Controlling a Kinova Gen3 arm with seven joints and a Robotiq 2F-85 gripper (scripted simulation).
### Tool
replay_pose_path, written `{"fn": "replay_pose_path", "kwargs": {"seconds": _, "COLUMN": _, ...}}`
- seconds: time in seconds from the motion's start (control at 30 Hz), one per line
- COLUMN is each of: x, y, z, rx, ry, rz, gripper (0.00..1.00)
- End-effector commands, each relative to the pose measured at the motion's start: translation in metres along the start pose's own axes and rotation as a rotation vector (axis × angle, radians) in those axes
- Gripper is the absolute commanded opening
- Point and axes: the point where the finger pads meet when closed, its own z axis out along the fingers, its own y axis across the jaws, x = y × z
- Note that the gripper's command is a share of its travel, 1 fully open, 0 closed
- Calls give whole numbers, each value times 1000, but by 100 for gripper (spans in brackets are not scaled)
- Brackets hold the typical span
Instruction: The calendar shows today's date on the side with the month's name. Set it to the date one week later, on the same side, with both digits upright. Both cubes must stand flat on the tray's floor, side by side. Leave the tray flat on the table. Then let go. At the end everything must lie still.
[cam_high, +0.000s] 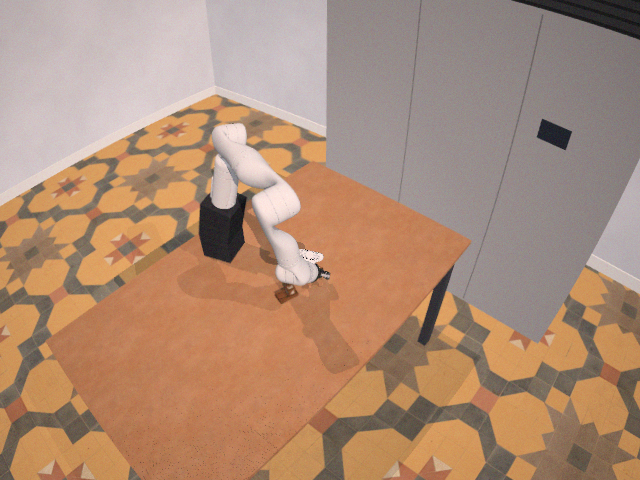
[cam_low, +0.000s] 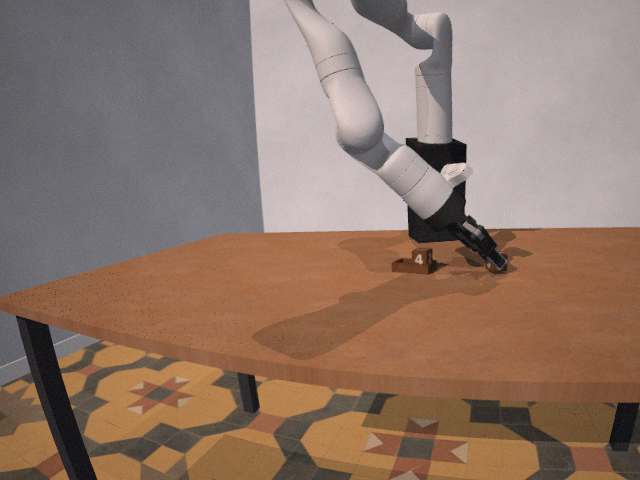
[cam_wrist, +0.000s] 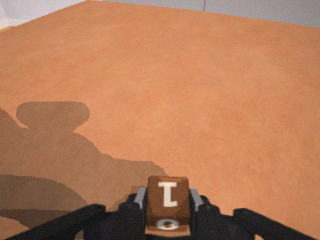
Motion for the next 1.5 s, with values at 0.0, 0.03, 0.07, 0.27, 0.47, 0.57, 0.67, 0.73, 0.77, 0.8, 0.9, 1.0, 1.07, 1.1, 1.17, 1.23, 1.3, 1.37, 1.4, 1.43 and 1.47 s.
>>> {"fn": "replay_pose_path", "kwargs": {"seconds": 0.0, "x": 0, "y": 1, "z": 0, "rx": -1, "ry": 0, "rz": -1, "gripper": 26}}
{"fn": "replay_pose_path", "kwargs": {"seconds": 0.03, "x": 0, "y": 1, "z": 0, "rx": -1, "ry": 0, "rz": -1, "gripper": 26}}
{"fn": "replay_pose_path", "kwargs": {"seconds": 0.07, "x": 0, "y": 1, "z": 0, "rx": -1, "ry": 0, "rz": -1, "gripper": 26}}
{"fn": "replay_pose_path", "kwargs": {"seconds": 0.27, "x": -1, "y": 1, "z": 1, "rx": -1, "ry": 0, "rz": -1, "gripper": 26}}
{"fn": "replay_pose_path", "kwargs": {"seconds": 0.47, "x": -3, "y": 1, "z": 2, "rx": -1, "ry": 0, "rz": -1, "gripper": 26}}
{"fn": "replay_pose_path", "kwargs": {"seconds": 0.57, "x": -3, "y": 1, "z": 3, "rx": -1, "ry": 0, "rz": -1, "gripper": 26}}
{"fn": "replay_pose_path", "kwargs": {"seconds": 0.67, "x": -3, "y": 1, "z": 3, "rx": -1, "ry": 0, "rz": -1, "gripper": 26}}
{"fn": "replay_pose_path", "kwargs": {"seconds": 0.73, "x": -3, "y": 1, "z": 3, "rx": -1, "ry": 0, "rz": -1, "gripper": 26}}
{"fn": "replay_pose_path", "kwargs": {"seconds": 0.77, "x": -3, "y": 1, "z": 3, "rx": -1, "ry": 0, "rz": -1, "gripper": 26}}
{"fn": "replay_pose_path", "kwargs": {"seconds": 0.8, "x": -3, "y": 1, "z": 3, "rx": -1, "ry": 0, "rz": -1, "gripper": 26}}
{"fn": "replay_pose_path", "kwargs": {"seconds": 0.9, "x": -3, "y": 1, "z": 3, "rx": -1, "ry": 0, "rz": -1, "gripper": 26}}
{"fn": "replay_pose_path", "kwargs": {"seconds": 1.0, "x": -3, "y": 1, "z": 3, "rx": -1, "ry": 0, "rz": -1, "gripper": 26}}
{"fn": "replay_pose_path", "kwargs": {"seconds": 1.07, "x": -3, "y": 1, "z": 3, "rx": -1, "ry": 0, "rz": -1, "gripper": 26}}
{"fn": "replay_pose_path", "kwargs": {"seconds": 1.1, "x": -3, "y": 1, "z": 3, "rx": -1, "ry": 0, "rz": -1, "gripper": 26}}
{"fn": "replay_pose_path", "kwargs": {"seconds": 1.17, "x": -3, "y": 1, "z": 3, "rx": -1, "ry": 0, "rz": -1, "gripper": 26}}
{"fn": "replay_pose_path", "kwargs": {"seconds": 1.23, "x": -3, "y": 1, "z": 3, "rx": -1, "ry": 0, "rz": -1, "gripper": 26}}
{"fn": "replay_pose_path", "kwargs": {"seconds": 1.3, "x": -3, "y": 1, "z": 3, "rx": -1, "ry": 0, "rz": -1, "gripper": 26}}
{"fn": "replay_pose_path", "kwargs": {"seconds": 1.37, "x": -3, "y": 1, "z": 3, "rx": -1, "ry": 0, "rz": -1, "gripper": 26}}
{"fn": "replay_pose_path", "kwargs": {"seconds": 1.4, "x": -3, "y": 1, "z": 3, "rx": -1, "ry": 0, "rz": -1, "gripper": 26}}
{"fn": "replay_pose_path", "kwargs": {"seconds": 1.43, "x": -3, "y": 1, "z": 3, "rx": -1, "ry": 0, "rz": -1, "gripper": 26}}
{"fn": "replay_pose_path", "kwargs": {"seconds": 1.47, "x": -3, "y": 1, "z": 3, "rx": -1, "ry": 0, "rz": -1, "gripper": 26}}
